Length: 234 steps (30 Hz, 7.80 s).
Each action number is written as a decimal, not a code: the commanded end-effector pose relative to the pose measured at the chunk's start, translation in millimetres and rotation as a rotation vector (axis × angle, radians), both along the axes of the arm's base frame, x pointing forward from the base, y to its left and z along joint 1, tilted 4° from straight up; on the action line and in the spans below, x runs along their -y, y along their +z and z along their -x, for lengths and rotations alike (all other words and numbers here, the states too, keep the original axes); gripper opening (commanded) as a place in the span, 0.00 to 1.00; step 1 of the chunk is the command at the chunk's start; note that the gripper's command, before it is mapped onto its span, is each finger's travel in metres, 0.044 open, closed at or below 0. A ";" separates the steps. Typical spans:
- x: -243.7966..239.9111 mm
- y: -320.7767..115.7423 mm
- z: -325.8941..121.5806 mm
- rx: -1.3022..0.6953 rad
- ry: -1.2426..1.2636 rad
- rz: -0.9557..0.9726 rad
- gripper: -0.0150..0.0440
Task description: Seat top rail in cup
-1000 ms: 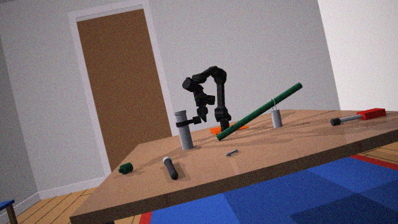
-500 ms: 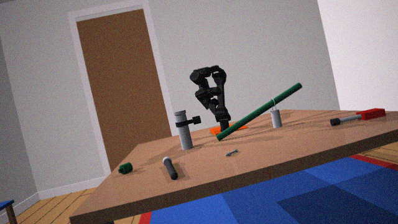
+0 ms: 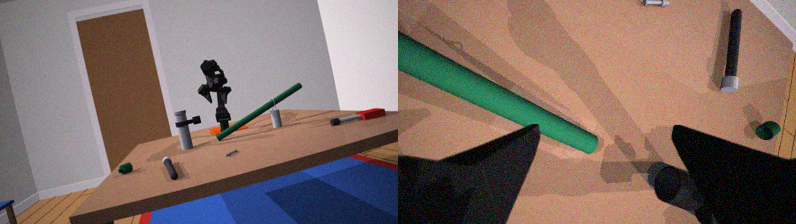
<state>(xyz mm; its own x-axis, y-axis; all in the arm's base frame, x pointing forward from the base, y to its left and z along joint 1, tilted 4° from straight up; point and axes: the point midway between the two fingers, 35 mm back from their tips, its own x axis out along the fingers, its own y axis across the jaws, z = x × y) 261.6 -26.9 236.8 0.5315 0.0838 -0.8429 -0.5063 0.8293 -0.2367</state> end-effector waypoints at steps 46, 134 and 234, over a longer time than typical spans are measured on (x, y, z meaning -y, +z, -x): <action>-86.5 -48.3 10.9 -0.437 -1.970 -0.631 1.00; -91.9 -157.1 2.5 -0.437 -1.970 -0.631 0.41; -28.9 -84.7 -2.5 -0.132 -1.988 -0.442 0.25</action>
<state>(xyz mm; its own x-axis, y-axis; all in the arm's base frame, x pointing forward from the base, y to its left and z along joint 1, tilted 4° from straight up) 264.1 1.8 151.8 0.0788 -0.2479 -0.9656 0.9909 0.1254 0.0487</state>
